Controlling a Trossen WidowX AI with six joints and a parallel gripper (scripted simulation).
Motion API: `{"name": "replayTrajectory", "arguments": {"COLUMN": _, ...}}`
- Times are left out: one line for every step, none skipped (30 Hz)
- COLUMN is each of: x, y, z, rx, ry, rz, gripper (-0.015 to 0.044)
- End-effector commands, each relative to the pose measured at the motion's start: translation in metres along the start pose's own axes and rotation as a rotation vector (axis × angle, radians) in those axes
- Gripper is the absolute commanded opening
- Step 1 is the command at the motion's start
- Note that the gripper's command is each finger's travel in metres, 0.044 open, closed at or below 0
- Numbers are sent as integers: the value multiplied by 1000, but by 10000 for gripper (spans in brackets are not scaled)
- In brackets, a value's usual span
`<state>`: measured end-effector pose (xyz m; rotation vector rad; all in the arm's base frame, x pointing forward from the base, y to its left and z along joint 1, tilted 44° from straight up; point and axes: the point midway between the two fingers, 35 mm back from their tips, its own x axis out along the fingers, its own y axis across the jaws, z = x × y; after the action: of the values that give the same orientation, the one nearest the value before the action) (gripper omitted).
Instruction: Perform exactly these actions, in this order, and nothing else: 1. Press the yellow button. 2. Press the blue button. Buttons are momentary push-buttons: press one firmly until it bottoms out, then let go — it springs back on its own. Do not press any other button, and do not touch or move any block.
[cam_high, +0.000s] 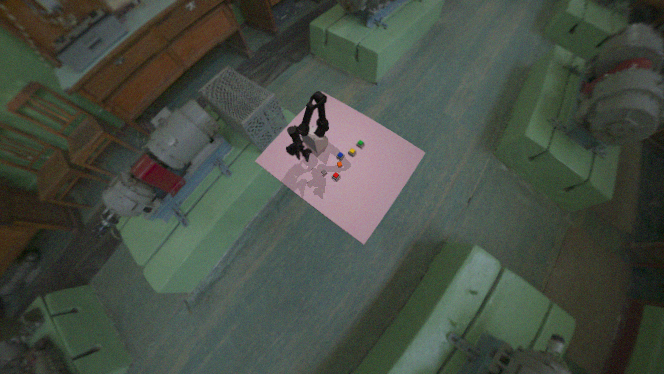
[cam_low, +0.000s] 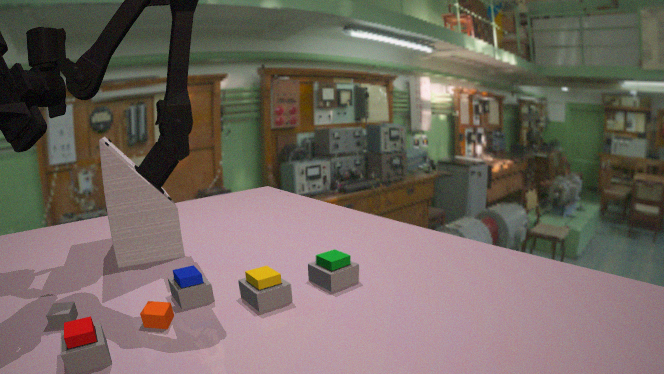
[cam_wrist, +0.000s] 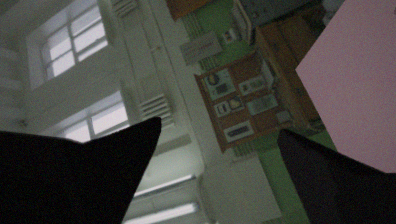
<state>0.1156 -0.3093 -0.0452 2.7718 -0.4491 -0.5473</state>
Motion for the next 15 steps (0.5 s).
{"name": "replayTrajectory", "arguments": {"x": 2, "y": -1, "z": -1, "rx": -10, "ry": 0, "rz": -8, "gripper": 400}}
{"name": "replayTrajectory", "arguments": {"x": 7, "y": -4, "z": -5, "rx": -38, "ry": 1, "rz": -33, "gripper": 400}}
{"name": "replayTrajectory", "arguments": {"x": 17, "y": -11, "z": -11, "rx": -87, "ry": 4, "rz": -75, "gripper": 400}}
{"name": "replayTrajectory", "arguments": {"x": 27, "y": -19, "z": -19, "rx": -146, "ry": 10, "rz": -126, "gripper": 400}}
{"name": "replayTrajectory", "arguments": {"x": 37, "y": -27, "z": -27, "rx": -206, "ry": 18, "rz": -177, "gripper": 400}}
{"name": "replayTrajectory", "arguments": {"x": 45, "y": -36, "z": -35, "rx": -267, "ry": 26, "rz": -225, "gripper": 400}}
{"name": "replayTrajectory", "arguments": {"x": 53, "y": -44, "z": -43, "rx": -330, "ry": 37, "rz": -273, "gripper": 400}}
{"name": "replayTrajectory", "arguments": {"x": 61, "y": -54, "z": -51, "rx": -392, "ry": 50, "rz": -320, "gripper": 400}}
{"name": "replayTrajectory", "arguments": {"x": 66, "y": -62, "z": -58, "rx": -457, "ry": 64, "rz": -363, "gripper": 400}}
{"name": "replayTrajectory", "arguments": {"x": 72, "y": -70, "z": -66, "rx": -521, "ry": 79, "rz": -407, "gripper": 400}}
{"name": "replayTrajectory", "arguments": {"x": 77, "y": -79, "z": -74, "rx": -586, "ry": 98, "rz": -450, "gripper": 400}}
{"name": "replayTrajectory", "arguments": {"x": 81, "y": -88, "z": -82, "rx": -651, "ry": 118, "rz": -493, "gripper": 400}}
{"name": "replayTrajectory", "arguments": {"x": 84, "y": -98, "z": -90, "rx": -716, "ry": 141, "rz": -537, "gripper": 400}}
{"name": "replayTrajectory", "arguments": {"x": 87, "y": -108, "z": -98, "rx": -781, "ry": 167, "rz": -580, "gripper": 400}}
{"name": "replayTrajectory", "arguments": {"x": 89, "y": -118, "z": -106, "rx": -847, "ry": 195, "rz": -623, "gripper": 400}}
